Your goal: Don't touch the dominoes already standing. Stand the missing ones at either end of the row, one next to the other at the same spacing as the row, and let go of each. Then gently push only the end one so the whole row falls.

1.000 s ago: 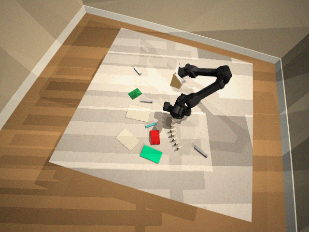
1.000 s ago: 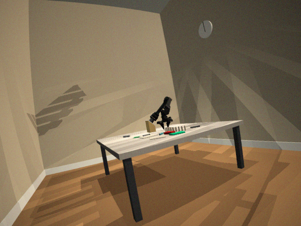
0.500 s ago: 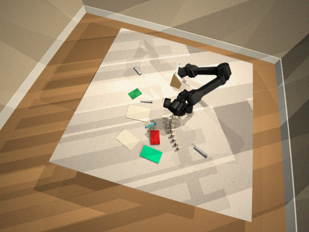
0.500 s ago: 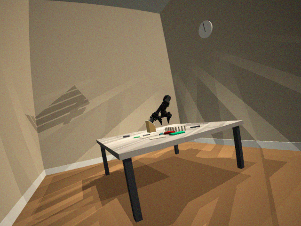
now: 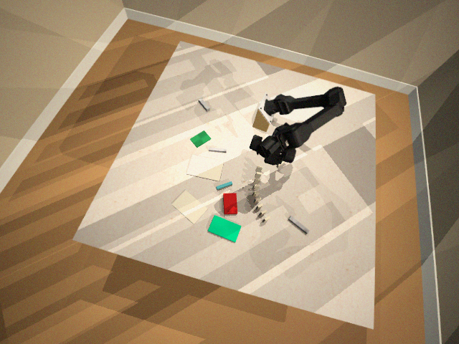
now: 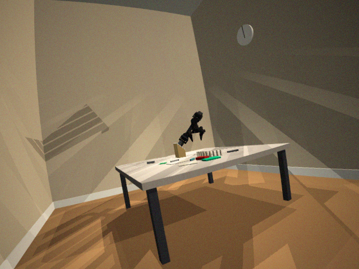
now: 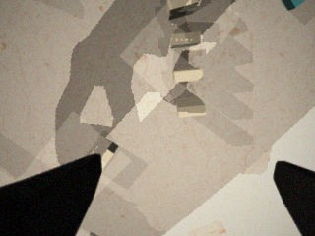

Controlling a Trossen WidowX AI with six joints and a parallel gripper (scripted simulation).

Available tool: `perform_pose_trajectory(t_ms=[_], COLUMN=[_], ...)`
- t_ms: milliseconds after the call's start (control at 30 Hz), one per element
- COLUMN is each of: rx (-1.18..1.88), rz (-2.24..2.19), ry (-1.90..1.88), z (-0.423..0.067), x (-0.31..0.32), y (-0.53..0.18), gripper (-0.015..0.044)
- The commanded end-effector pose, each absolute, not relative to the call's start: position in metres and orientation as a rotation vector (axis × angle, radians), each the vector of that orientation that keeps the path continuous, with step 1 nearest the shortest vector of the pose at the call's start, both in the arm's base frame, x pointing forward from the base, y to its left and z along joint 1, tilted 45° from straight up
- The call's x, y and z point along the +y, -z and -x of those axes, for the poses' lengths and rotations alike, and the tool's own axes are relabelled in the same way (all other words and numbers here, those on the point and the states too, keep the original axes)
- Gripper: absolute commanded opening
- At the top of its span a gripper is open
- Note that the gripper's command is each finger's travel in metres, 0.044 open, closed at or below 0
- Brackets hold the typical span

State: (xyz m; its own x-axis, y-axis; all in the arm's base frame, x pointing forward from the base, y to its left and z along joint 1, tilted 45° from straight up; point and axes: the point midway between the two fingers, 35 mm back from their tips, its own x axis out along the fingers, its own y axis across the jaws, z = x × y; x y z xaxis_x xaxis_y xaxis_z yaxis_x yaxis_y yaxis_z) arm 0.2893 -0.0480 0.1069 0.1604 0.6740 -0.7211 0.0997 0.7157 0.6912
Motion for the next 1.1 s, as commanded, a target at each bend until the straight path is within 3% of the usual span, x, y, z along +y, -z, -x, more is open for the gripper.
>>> perform_pose_trajectory(t_ms=[0, 267, 700, 1067], rx=[1.424, 1.520, 1.522, 1.522], rz=[-0.853, -1.206, -1.214, -1.217], ry=[-0.336, -0.052, -0.046, -0.049], z=[-0.282, -0.253, -0.252, -0.263], x=[-0.012, 0.055, 0.057, 0.102], y=[-0.112, -0.113, -0.112, -0.068], gripper=[0.0440, 0.0440, 0.0440, 0.0440])
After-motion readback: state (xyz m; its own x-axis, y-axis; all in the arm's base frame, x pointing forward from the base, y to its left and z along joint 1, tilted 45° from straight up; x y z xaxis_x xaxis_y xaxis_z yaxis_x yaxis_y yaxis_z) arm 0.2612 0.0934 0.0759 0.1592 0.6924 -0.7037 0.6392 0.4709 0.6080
